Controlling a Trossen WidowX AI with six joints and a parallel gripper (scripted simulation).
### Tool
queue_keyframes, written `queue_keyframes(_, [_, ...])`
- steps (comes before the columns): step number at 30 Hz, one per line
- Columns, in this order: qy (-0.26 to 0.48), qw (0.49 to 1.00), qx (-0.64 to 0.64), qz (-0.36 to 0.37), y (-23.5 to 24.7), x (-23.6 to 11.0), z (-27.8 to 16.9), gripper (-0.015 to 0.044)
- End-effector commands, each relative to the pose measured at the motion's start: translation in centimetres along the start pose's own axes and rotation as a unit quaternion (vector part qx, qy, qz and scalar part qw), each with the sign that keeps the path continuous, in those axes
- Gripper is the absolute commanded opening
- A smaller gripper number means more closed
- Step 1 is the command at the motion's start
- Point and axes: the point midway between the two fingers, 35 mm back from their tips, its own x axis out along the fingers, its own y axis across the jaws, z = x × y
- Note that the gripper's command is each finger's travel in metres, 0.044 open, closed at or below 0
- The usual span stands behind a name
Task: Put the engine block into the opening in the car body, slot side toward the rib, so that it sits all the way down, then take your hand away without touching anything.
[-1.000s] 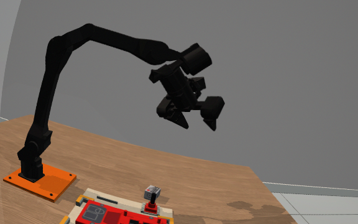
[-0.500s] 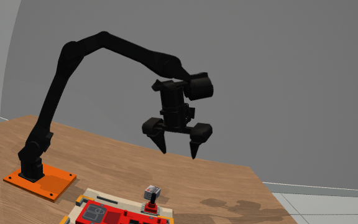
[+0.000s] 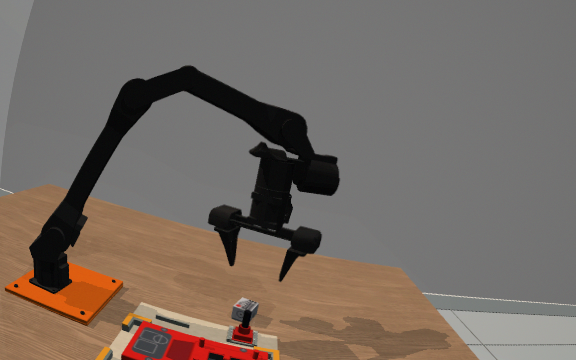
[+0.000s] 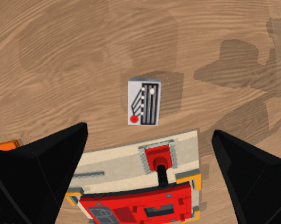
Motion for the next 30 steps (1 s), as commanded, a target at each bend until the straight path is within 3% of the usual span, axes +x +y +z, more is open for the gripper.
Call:
queue_keyframes(1, [0.014, 1.0, -0.011, 0.007, 0.2, 0.2, -0.1, 0.044])
queue_keyframes(7, [0.014, 1.0, -0.011, 0.007, 0.5, 3.5, 0.0, 0.044])
queue_keyframes(30, [0.014, 1.0, -0.011, 0.007, 0.5, 6.2, -0.3, 0.044])
